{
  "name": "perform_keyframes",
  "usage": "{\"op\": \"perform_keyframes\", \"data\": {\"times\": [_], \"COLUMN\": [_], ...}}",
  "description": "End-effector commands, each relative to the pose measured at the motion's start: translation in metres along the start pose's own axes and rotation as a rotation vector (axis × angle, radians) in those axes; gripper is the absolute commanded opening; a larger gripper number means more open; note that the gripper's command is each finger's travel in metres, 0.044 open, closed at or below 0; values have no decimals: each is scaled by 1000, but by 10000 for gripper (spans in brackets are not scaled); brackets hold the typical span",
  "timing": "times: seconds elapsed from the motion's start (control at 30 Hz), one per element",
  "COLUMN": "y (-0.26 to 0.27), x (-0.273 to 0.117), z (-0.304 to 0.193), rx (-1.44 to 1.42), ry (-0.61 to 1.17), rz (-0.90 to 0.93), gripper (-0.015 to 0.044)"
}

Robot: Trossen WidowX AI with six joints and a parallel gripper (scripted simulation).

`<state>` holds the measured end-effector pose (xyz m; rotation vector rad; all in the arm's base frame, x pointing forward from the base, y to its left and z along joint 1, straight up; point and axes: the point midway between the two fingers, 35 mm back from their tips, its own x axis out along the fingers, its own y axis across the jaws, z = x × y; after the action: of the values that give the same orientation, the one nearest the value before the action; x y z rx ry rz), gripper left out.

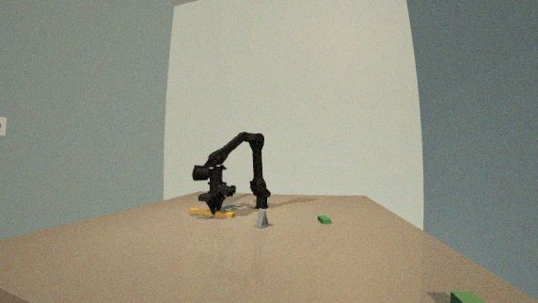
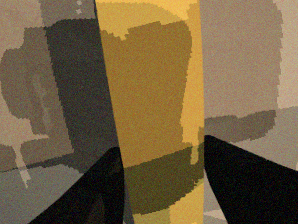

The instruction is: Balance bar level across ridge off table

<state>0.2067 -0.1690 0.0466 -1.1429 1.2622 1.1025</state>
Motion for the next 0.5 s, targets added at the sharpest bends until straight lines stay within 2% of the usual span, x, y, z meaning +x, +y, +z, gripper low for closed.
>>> {"op": "perform_keyframes", "data": {"times": [0.0,0.13,0.27,0.47], "y": [0,0,-1,-3], "x": [0,0,-6,-21], "z": [0,0,-1,-2], "rx": [0,0,0,-1], "ry": [0,0,0,-1], "rz": [0,0,0,0], "gripper": [131,104,0,0]}}
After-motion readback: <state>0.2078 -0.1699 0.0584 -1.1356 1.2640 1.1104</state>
